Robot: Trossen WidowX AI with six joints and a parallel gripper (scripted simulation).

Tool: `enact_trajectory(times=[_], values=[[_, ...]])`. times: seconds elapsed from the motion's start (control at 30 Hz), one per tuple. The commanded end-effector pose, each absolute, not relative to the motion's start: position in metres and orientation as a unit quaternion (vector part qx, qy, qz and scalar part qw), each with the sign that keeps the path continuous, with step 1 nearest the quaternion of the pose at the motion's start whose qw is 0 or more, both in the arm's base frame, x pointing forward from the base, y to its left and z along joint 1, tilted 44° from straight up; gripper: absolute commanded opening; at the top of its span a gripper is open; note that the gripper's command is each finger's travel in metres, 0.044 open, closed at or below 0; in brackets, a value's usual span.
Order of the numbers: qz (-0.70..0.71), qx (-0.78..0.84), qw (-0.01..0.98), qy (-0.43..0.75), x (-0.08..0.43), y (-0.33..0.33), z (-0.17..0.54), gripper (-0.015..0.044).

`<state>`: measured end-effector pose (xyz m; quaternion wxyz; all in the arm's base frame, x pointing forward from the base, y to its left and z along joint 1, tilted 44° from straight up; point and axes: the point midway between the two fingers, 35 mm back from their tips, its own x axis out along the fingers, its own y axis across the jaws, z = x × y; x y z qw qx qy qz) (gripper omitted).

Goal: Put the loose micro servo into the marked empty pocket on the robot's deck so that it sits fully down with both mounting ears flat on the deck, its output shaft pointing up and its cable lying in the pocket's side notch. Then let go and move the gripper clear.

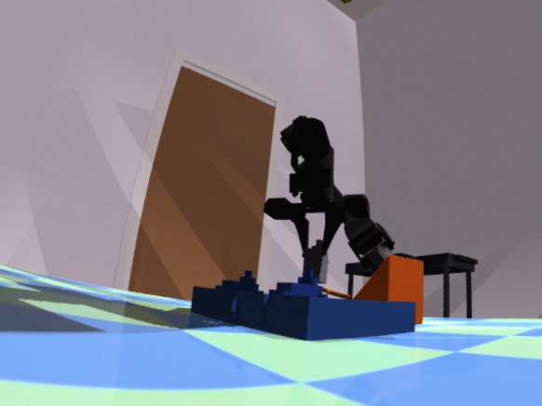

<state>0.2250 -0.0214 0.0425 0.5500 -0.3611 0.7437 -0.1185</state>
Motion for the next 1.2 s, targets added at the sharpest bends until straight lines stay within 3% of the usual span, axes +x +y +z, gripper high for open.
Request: enact_trajectory(times=[0.0,0.37,0.7,1.17], values=[[-0.179,-0.317,0.577,0.731,0.225,-0.022,0.043,0.0000],[-0.306,-0.210,0.624,0.688,0.225,-0.022,0.043,0.0000],[-0.308,-0.209,0.625,0.687,0.229,-0.022,0.043,0.0000],[-0.308,-0.208,0.626,0.686,0.282,-0.031,0.042,0.0000]])
